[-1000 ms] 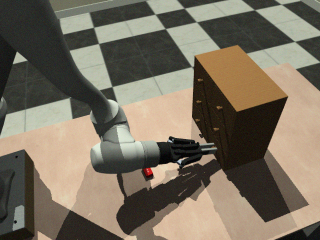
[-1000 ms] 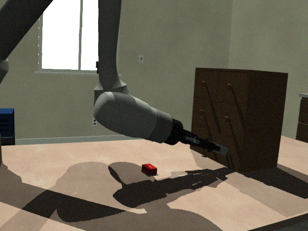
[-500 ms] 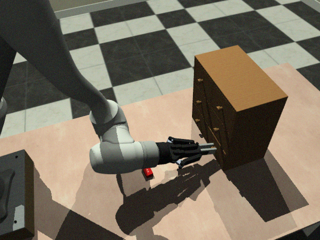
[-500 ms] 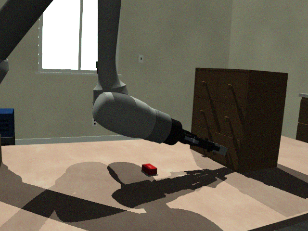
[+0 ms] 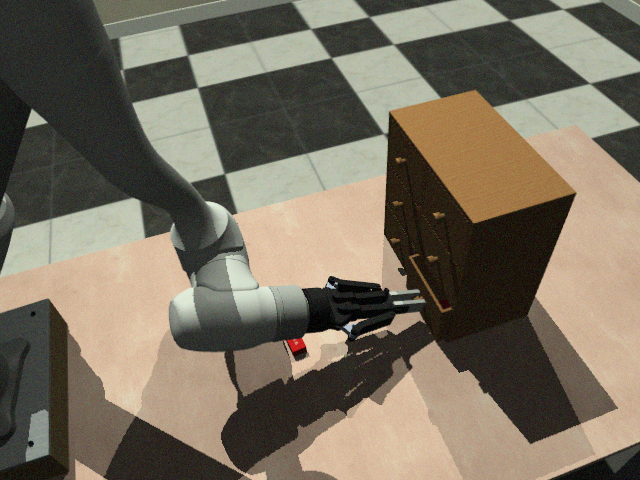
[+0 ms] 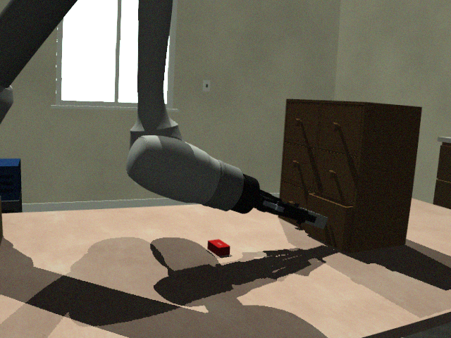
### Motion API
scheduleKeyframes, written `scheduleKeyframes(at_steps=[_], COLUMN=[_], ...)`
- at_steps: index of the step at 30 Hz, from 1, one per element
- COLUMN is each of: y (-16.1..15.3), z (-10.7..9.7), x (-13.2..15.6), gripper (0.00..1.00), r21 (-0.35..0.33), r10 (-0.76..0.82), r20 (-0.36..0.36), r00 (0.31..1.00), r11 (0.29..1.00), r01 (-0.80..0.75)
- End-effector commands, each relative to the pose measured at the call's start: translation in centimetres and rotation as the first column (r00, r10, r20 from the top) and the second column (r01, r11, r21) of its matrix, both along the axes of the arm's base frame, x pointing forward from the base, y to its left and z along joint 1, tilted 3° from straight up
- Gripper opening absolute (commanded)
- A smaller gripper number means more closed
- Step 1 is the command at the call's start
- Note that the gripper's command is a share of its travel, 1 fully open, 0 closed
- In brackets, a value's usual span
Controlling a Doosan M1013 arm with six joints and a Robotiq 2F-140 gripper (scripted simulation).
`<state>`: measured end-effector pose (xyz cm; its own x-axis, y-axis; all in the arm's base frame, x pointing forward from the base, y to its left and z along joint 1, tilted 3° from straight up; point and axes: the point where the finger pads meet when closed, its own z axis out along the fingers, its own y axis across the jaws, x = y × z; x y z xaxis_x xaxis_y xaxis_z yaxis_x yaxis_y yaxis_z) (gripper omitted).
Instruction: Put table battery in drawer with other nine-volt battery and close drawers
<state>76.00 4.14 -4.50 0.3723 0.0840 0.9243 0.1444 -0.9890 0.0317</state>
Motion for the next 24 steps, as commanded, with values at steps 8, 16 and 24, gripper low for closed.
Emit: scheduleKeyframes(at_steps=[8,16,24], y=[-0.2,-0.4,-0.5], z=[0.1,0.1,0.1], x=[-2.0,-2.8,-3.6], gripper=[0.08,0.08,0.08], r21=[-0.002,-0.002,-0.002], r10=[0.002,0.002,0.002], r20=[-0.003,-0.003,-0.003], r00=[1.000,1.000,1.000], r11=[1.000,1.000,1.000], r01=[-0.002,-0.002,-0.002])
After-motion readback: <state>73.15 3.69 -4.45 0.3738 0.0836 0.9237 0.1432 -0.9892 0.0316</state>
